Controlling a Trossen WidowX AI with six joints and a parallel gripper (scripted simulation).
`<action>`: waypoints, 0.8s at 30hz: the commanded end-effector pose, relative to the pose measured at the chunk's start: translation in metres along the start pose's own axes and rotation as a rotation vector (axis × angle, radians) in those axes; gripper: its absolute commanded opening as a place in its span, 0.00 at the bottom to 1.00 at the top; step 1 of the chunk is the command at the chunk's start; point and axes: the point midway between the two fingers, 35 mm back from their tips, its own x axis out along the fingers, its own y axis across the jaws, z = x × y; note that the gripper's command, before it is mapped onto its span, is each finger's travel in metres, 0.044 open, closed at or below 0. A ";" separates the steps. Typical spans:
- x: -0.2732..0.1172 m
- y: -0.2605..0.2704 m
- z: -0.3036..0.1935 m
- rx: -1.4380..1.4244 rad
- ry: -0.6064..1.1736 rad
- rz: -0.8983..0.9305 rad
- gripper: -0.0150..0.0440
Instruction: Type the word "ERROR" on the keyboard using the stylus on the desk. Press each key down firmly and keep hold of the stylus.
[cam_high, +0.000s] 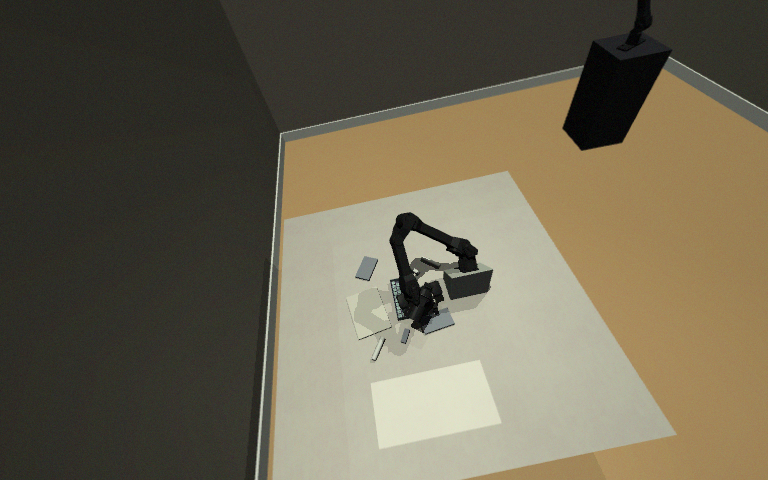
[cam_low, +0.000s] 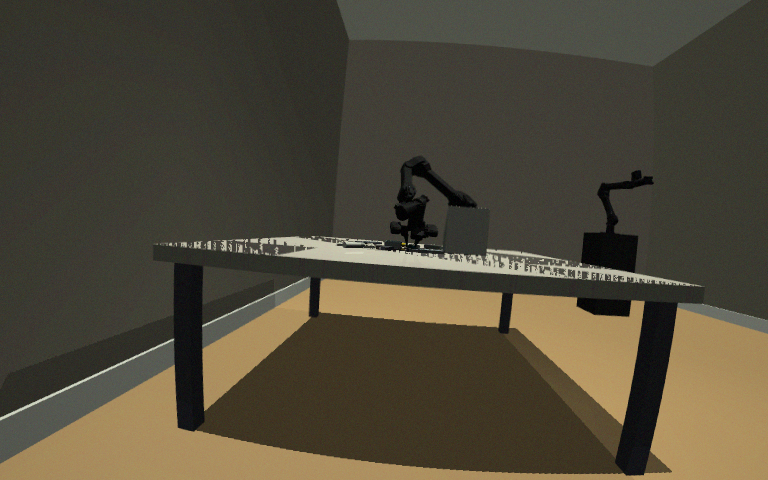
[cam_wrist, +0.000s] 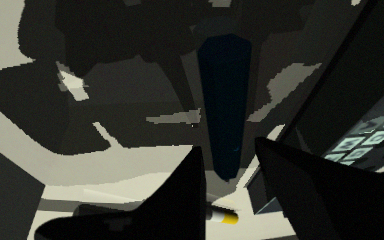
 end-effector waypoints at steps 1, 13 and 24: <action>0.003 0.001 0.002 -0.013 0.006 -0.001 0.51; 0.002 0.000 0.001 -0.001 0.000 0.001 0.25; -0.012 -0.001 -0.006 -0.002 -0.005 -0.001 0.25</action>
